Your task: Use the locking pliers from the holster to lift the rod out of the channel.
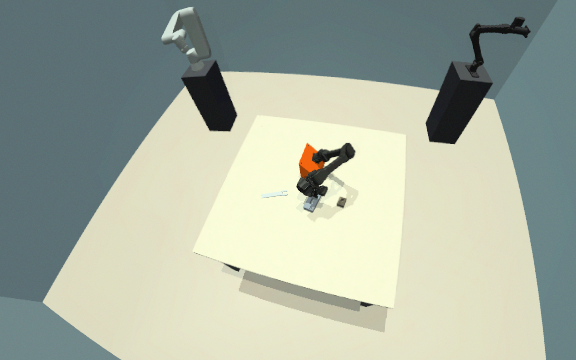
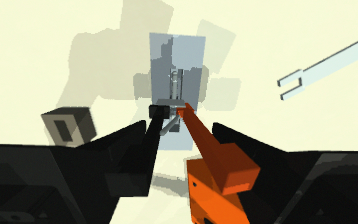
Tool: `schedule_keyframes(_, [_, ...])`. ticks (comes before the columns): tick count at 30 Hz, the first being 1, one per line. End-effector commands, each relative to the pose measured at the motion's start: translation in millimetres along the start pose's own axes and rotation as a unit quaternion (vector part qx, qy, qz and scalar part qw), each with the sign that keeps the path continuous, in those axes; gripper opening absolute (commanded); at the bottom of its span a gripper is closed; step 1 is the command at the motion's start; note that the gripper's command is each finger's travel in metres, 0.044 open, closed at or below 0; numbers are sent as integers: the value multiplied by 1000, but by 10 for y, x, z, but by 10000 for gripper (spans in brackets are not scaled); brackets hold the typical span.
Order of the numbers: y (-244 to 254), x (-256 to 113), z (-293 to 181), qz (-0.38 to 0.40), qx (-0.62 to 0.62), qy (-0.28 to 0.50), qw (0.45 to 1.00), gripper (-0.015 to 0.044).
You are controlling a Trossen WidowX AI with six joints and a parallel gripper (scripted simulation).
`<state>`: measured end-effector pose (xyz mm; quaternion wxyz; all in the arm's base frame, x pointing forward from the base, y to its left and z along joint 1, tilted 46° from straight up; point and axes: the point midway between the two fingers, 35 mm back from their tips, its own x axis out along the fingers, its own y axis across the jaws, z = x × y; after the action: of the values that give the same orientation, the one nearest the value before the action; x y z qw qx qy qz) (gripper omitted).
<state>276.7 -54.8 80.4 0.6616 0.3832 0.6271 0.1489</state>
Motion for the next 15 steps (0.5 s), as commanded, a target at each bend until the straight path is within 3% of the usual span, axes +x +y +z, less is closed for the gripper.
schedule_keyframes(1, [2, 18, 3, 2, 2, -4, 1000, 318])
schedule_keyframes(15, [0, 23, -1, 2, 2, -4, 1000, 318])
